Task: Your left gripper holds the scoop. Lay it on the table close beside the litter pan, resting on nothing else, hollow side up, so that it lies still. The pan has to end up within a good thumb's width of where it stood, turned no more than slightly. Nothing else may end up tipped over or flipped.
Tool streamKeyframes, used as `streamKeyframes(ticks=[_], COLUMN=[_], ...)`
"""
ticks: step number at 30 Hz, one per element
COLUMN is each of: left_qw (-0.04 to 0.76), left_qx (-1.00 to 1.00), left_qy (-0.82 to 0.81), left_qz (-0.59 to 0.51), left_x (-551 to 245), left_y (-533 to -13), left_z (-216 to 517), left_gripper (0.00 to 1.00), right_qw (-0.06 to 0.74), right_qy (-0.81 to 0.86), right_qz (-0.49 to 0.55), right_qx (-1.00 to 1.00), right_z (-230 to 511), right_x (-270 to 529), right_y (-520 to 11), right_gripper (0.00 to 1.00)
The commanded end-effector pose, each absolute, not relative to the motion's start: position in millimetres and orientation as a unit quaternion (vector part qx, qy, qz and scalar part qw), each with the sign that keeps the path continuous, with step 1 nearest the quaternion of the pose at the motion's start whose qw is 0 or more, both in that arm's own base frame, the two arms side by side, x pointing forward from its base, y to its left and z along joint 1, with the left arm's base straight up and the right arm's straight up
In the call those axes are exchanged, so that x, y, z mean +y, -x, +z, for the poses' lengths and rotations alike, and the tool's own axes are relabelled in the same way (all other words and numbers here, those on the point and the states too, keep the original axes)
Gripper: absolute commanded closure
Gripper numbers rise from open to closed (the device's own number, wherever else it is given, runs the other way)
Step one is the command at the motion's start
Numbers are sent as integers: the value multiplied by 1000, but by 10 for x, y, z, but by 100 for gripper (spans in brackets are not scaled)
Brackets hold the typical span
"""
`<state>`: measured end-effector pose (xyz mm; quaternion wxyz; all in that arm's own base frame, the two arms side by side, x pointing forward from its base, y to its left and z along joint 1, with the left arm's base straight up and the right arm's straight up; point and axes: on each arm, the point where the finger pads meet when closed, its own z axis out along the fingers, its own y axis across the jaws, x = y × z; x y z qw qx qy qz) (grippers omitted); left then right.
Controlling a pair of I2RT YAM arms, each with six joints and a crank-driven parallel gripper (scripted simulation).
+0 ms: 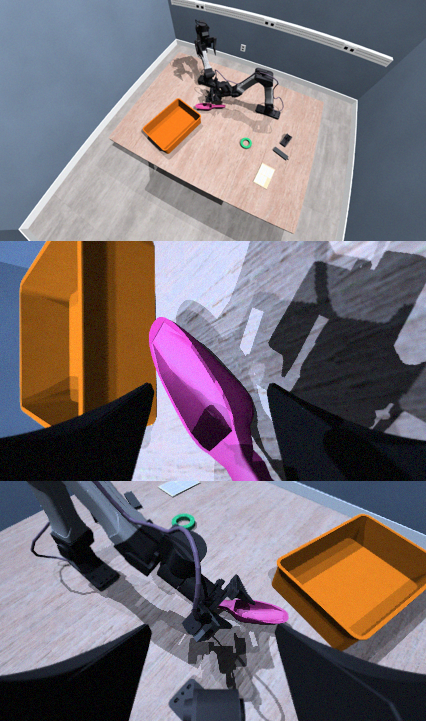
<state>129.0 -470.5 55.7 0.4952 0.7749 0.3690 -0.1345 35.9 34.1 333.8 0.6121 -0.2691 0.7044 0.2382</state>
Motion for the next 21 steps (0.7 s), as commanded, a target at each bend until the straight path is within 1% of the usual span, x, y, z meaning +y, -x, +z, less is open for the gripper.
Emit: streamKeyframes(ticks=[1, 3, 8, 14, 18, 21], left_qw=[411, 370, 320, 280, 276, 249], left_qx=[397, 428, 477, 510, 503, 514], left_qy=[-794, -791, -767, -742, -747, -747], left_qz=[-205, -234, -286, -332, -335, -339], left_x=[-4736, -4695, -4641, -4542, -4496, -4385], left_y=[-1175, -1216, -1351, -1532, -1608, -1624], left_z=[600, 577, 759, 975, 933, 751], left_gripper=[13, 13, 13, 13, 13, 13], right_qw=[590, 590, 590, 590, 590, 590], right_qy=[285, 285, 285, 285, 285, 285], right_qz=[229, 229, 229, 229, 229, 229], right_qx=[720, 720, 720, 720, 720, 720], right_z=[3205, 3205, 3205, 3205, 3205, 3205], right_x=[350, 350, 350, 350, 350, 350], right_y=[-346, -346, -346, -346, -346, -346], right_gripper=[0, 0, 0, 0, 0, 0])
